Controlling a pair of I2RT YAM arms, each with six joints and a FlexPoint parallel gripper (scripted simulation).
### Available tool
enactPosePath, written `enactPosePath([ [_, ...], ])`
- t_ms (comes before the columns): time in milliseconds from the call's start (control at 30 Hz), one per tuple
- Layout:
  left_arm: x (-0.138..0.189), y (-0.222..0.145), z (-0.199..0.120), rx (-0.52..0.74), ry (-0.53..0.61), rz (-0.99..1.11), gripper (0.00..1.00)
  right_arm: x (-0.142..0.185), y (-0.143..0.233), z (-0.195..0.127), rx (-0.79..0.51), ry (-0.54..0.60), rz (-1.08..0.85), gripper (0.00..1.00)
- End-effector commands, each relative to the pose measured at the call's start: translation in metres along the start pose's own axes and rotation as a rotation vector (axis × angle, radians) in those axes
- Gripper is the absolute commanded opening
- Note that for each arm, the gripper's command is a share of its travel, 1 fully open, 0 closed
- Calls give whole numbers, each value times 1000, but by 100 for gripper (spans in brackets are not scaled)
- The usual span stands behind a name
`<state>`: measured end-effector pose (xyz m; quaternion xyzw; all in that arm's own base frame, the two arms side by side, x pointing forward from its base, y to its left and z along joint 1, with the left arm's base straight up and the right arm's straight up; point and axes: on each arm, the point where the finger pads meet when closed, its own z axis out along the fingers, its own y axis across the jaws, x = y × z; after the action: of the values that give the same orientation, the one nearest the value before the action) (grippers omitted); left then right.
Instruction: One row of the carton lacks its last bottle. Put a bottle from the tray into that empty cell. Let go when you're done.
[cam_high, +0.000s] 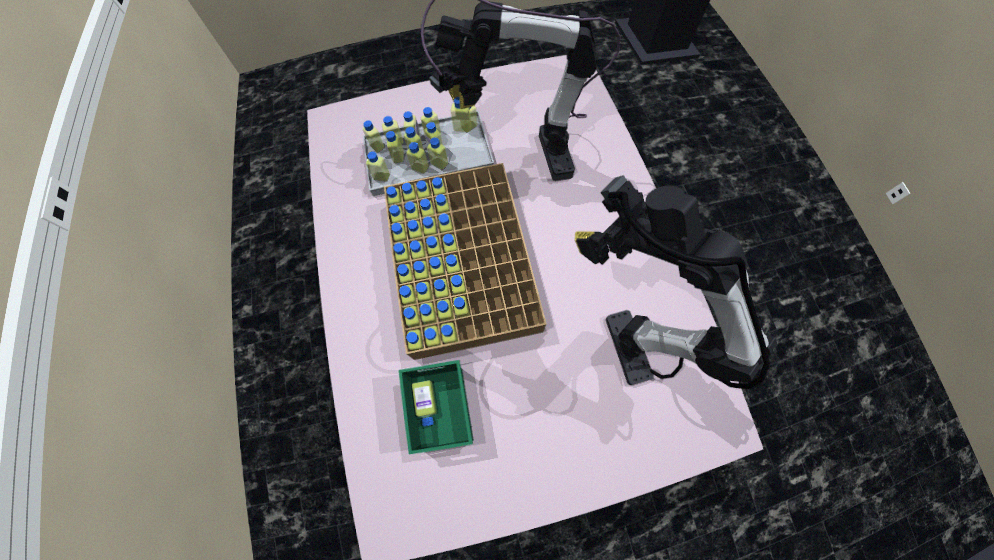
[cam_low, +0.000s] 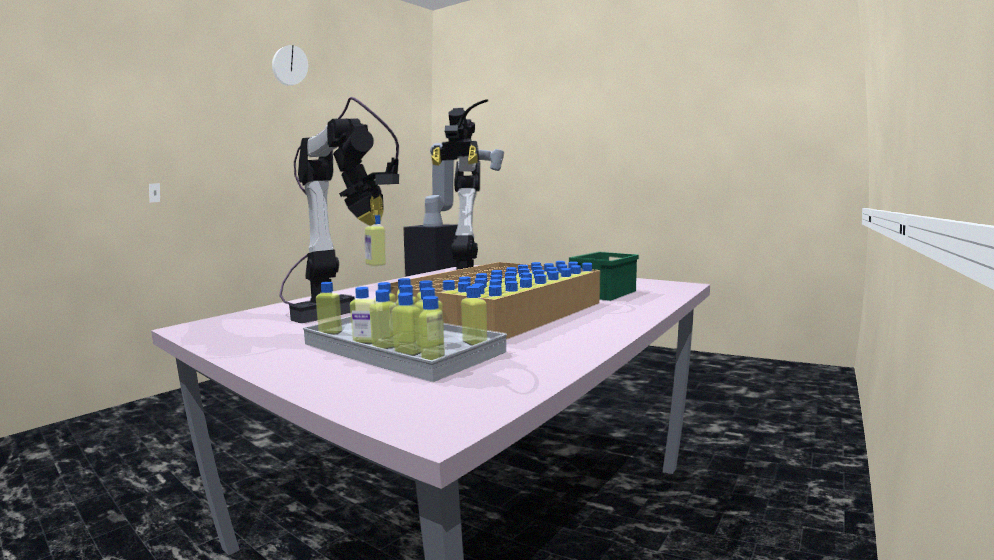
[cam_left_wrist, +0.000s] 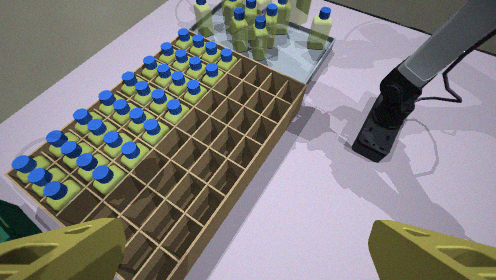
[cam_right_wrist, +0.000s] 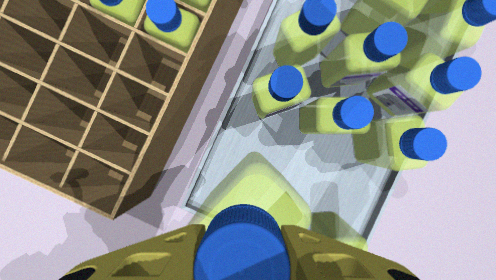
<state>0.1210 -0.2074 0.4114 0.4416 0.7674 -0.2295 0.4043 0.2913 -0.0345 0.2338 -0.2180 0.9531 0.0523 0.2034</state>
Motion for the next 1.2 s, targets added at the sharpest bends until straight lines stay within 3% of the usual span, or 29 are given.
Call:
enactPosePath([
  [0,8,0,9,2,47,-4,100,-8,24,-8,-54,-49,-186,16],
  [467,1,0,4,4,15,-3,100,-30,165,26,-398,-46,-933,16],
  [533,1,0,4,4,15,-3,100,-30,165,26,-398,-46,-933,16],
  [833,1,0,4,4,15,-3,100,-37,264,45,-648,-31,-1447,16],
  [1167,1,0,4,4,15,-3,100,-44,309,56,-747,-19,-1664,16],
])
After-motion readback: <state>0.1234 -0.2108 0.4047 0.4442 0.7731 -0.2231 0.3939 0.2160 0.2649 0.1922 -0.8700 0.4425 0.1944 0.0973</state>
